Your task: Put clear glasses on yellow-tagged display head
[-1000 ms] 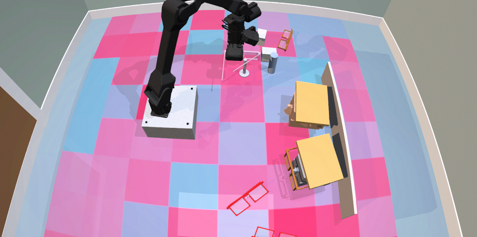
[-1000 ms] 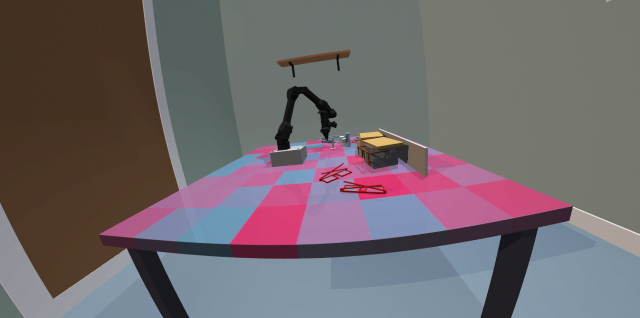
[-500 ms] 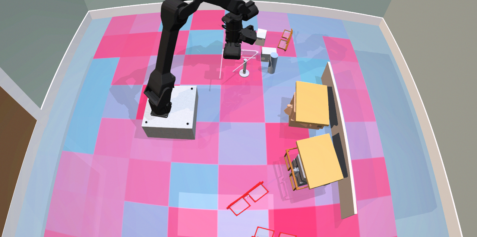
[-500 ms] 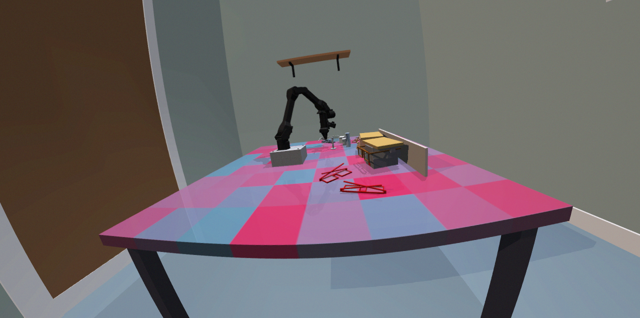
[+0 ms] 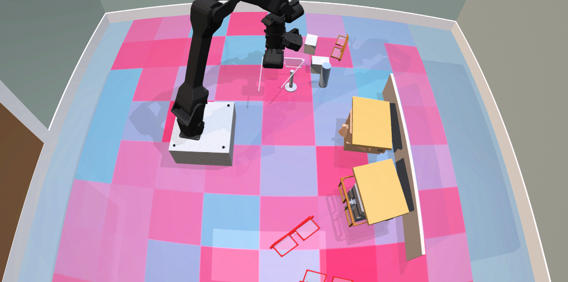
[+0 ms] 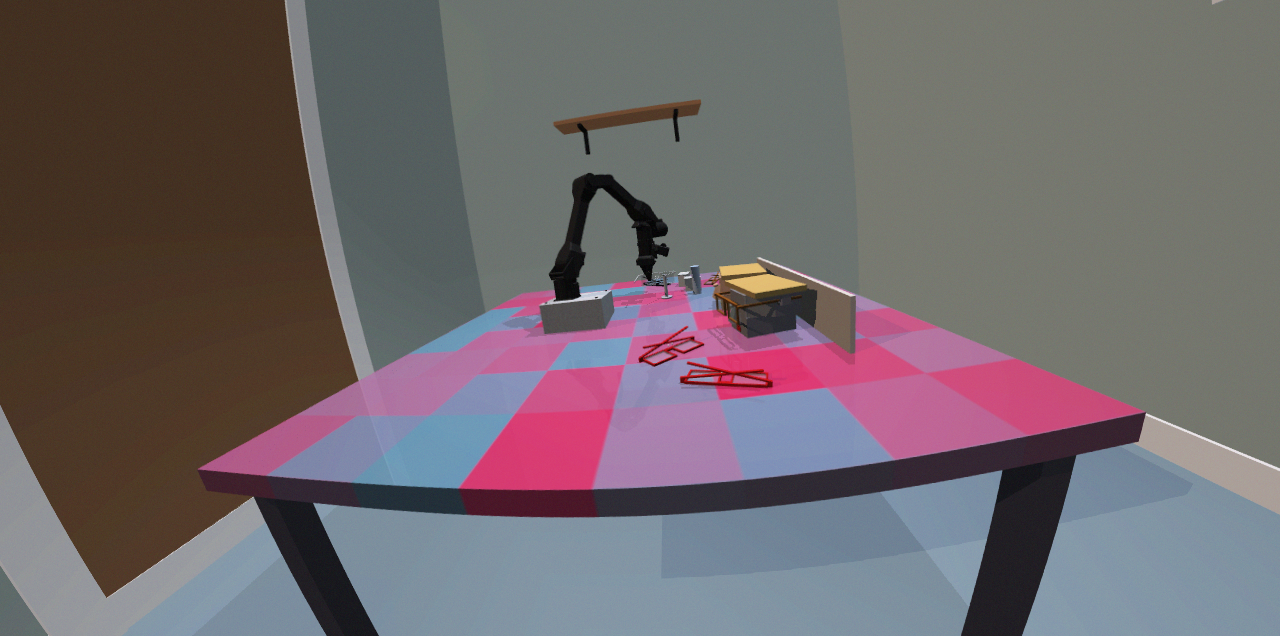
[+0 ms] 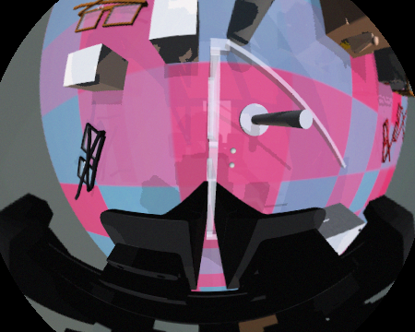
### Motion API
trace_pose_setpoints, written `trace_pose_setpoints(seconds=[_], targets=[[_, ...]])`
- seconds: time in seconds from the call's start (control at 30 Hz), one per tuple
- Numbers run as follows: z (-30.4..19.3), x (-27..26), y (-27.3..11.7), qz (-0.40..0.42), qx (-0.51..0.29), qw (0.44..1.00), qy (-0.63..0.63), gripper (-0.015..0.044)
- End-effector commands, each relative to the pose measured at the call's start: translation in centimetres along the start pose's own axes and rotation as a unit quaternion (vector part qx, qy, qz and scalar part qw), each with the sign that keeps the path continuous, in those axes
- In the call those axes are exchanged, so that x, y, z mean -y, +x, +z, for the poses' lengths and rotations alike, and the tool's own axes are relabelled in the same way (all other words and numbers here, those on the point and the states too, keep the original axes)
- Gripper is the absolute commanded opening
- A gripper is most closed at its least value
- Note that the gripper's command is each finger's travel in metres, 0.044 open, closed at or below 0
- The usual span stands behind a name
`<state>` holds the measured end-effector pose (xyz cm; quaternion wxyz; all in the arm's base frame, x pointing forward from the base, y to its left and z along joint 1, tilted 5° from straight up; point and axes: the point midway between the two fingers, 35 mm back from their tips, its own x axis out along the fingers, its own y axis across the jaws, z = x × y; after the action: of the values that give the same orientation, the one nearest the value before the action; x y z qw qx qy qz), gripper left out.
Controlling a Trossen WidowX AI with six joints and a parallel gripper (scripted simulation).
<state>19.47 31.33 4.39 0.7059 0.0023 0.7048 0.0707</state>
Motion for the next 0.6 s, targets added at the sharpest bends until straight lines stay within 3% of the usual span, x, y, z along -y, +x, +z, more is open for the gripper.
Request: trace_pose_setpoints(seconds=[0.0, 0.57], targets=[[-0.2, -0.3, -0.1, 0.001, 0.003, 1.0, 0.001, 0.0], [-1.6, -1.0, -0.1, 0.001, 0.002, 1.0, 0.001, 0.0]])
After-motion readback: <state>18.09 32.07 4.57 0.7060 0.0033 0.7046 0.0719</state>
